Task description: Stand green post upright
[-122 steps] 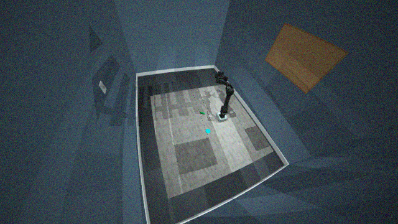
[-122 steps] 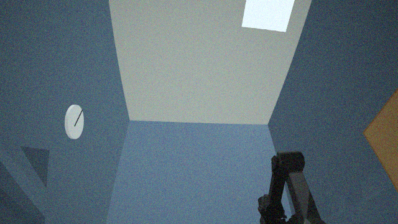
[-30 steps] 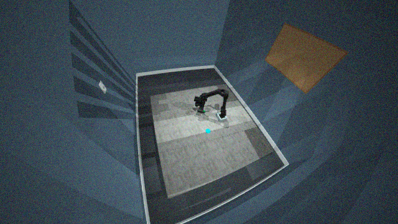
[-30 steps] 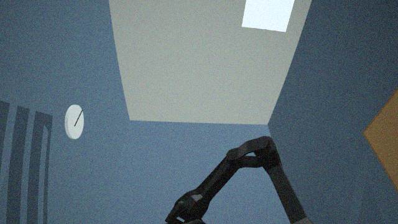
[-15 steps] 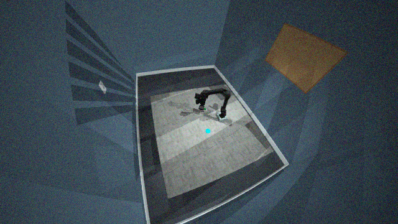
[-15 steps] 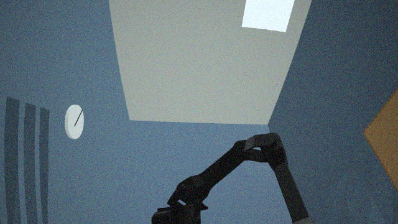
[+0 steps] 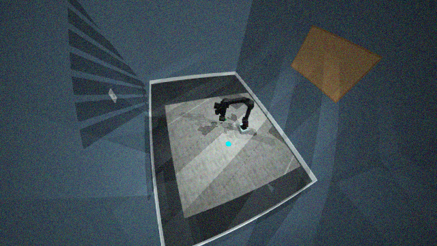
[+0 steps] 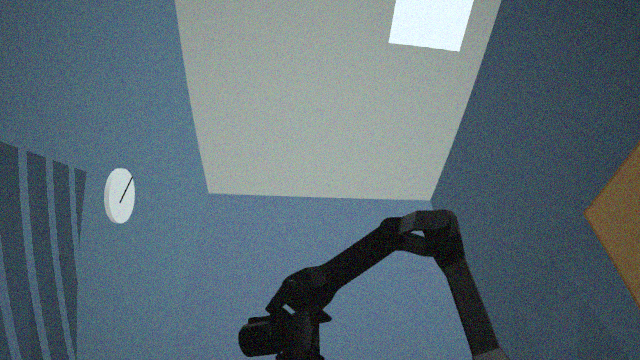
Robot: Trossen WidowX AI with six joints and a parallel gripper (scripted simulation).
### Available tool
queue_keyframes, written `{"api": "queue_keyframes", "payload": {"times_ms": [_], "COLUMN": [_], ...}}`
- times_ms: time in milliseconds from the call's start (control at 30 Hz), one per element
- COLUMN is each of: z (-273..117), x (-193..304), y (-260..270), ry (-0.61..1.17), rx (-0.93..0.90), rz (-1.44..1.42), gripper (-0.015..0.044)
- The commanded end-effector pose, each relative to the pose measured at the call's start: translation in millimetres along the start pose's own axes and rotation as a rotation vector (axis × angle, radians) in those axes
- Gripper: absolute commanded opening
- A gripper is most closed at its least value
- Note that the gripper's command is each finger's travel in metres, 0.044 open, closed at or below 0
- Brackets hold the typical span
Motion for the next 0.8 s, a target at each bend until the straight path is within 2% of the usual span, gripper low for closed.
{"api": "queue_keyframes", "payload": {"times_ms": [0, 767], "z": [-3, -11], "x": [2, 22], "y": [13, 86], "ry": [-0.006, -0.011], "rx": [-0.005, -0.012], "rz": [-0.080, -0.527], "gripper": [0.0023, 0.0023]}}
Point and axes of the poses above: the point midway between the two fingers, 35 mm back from their tips, its own z axis out along the fingers, its own y axis across the jaws, x = y × z, the point moved 5 cm from there along -z, back along the fingers, and after that the axes turned 7 degrees about z, right-handed, at the moved point
